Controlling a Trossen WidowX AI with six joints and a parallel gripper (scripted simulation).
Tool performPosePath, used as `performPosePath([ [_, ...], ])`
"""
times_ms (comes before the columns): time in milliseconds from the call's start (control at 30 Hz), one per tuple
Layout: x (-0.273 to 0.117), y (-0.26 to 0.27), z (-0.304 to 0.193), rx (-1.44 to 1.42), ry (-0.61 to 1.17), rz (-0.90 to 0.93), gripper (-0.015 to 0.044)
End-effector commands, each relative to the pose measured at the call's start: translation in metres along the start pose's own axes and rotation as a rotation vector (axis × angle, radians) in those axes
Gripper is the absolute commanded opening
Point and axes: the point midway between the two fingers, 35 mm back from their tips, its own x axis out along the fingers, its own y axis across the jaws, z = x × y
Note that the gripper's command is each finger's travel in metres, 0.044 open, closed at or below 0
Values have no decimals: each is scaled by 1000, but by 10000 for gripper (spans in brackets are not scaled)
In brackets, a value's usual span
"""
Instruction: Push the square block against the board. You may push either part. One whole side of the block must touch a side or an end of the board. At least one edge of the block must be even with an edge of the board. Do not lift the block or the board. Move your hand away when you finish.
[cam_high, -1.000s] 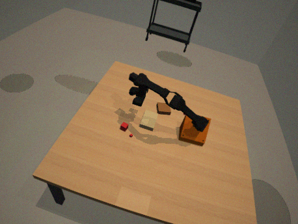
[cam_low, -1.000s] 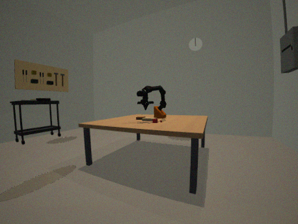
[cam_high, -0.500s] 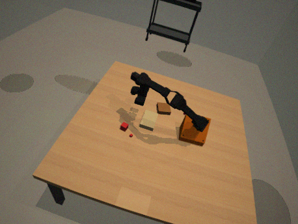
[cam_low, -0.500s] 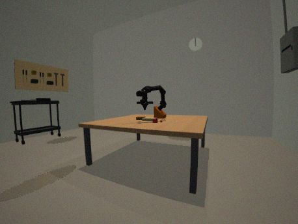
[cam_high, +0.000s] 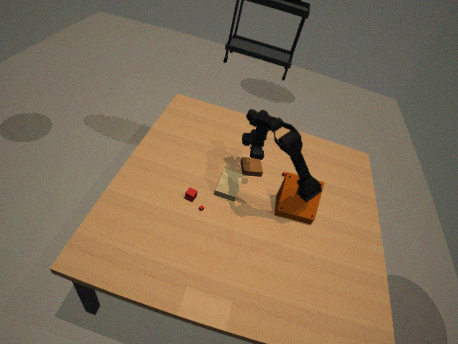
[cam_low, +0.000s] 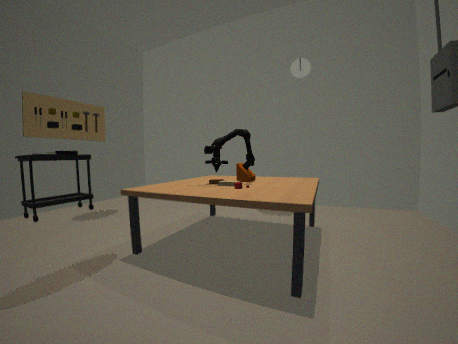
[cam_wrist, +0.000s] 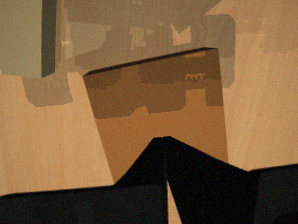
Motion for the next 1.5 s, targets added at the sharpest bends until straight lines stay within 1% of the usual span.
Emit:
performPosePath([
  [0, 18, 3, -55, -65, 10, 12, 0],
  [67, 28, 9, -81, -95, 10, 21, 0],
  [133, 34, 15, -98, -115, 9, 28, 0],
  [367, 38, 16, -99, -118, 9, 29, 0],
  [400, 48, 16, -99, -118, 9, 29, 0],
  [467, 79, 17, -99, -118, 8, 30, 0],
  [533, 90, 19, -100, -118, 8, 32, 0],
  [800, 90, 18, -98, -118, 8, 31, 0],
  [1467, 89, 19, -67, -118, 7, 28, 0],
])
